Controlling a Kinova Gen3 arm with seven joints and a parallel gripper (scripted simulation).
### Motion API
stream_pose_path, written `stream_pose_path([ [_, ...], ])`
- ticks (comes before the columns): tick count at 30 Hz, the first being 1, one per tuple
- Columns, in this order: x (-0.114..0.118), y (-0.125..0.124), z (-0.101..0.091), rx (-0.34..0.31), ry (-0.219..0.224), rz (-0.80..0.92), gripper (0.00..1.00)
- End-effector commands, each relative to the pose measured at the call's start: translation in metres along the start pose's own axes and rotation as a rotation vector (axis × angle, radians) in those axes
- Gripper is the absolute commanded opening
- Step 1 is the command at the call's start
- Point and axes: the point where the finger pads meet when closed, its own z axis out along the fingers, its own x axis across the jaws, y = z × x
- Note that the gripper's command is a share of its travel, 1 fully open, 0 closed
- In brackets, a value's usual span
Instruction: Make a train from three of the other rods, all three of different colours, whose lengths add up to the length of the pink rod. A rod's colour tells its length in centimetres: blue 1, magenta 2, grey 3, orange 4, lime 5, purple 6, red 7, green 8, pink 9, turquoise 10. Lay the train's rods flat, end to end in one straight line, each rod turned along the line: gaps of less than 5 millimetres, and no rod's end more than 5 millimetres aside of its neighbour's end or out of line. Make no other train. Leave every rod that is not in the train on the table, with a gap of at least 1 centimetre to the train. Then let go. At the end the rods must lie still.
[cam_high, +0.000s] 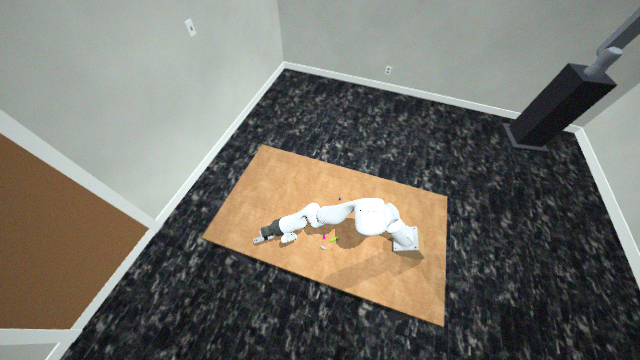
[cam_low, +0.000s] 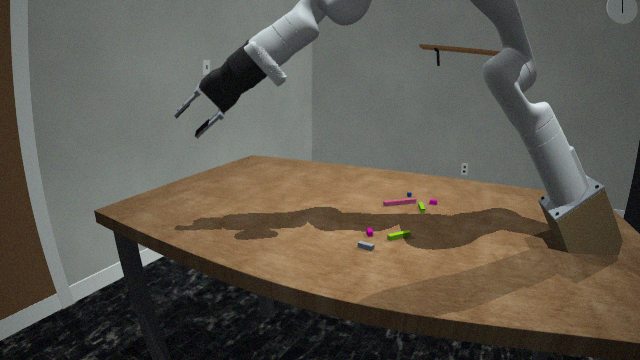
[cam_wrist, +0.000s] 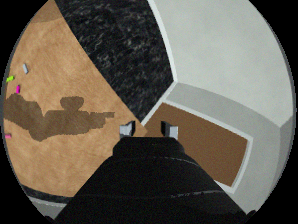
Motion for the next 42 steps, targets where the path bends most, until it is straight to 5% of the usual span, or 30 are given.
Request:
stream_pose_path([
  [1,-0.028,0.031,0.001,-0.047,-0.055,0.044,1.0],
  [11,-0.127,0.112,-0.016,-0.191,-0.256,0.192,1.0],
  [13,-0.127,0.112,-0.016,-0.191,-0.256,0.192,1.0],
  [14,-0.152,0.128,-0.024,-0.223,-0.306,0.232,1.0],
  [24,-0.263,0.176,-0.073,-0.344,-0.527,0.427,1.0],
  [28,-0.312,0.186,-0.102,-0.391,-0.628,0.53,1.0],
  [30,-0.312,0.186,-0.102,-0.391,-0.628,0.53,1.0],
  [38,-0.417,0.178,-0.183,-0.483,-0.859,0.829,1.0],
  [42,-0.441,0.168,-0.206,-0.504,-0.917,0.928,1.0],
])
